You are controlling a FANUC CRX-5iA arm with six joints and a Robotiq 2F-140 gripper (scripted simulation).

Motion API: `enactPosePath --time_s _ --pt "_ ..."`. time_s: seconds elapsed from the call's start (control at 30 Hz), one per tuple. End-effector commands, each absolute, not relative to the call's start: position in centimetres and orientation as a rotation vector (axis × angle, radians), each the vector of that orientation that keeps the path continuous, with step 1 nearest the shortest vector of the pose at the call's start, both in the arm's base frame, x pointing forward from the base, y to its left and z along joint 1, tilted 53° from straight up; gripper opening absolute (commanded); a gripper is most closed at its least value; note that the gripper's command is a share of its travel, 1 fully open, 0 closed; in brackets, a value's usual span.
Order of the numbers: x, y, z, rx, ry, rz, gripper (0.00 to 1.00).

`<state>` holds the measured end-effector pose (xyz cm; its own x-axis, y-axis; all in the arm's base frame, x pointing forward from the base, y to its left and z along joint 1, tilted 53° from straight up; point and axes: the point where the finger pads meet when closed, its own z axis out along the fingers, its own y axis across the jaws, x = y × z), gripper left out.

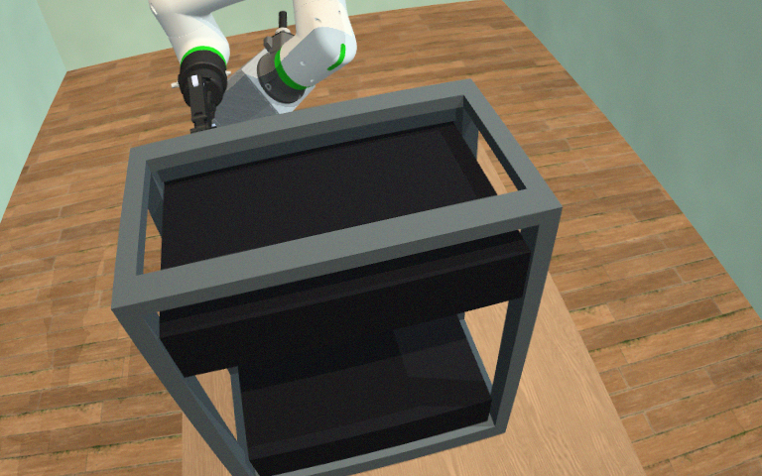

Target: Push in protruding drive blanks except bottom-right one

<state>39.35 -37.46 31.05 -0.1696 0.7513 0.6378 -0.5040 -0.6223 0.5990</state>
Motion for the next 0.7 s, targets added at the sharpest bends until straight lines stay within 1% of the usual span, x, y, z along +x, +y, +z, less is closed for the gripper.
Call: enactPosePath --time_s 0.0,0.67 --pt "39.66 -37.56 31.24 1.235 0.316 1.894 0.00" --pt "40.65 -37.83 31.80 1.235 0.316 1.894 0.00"
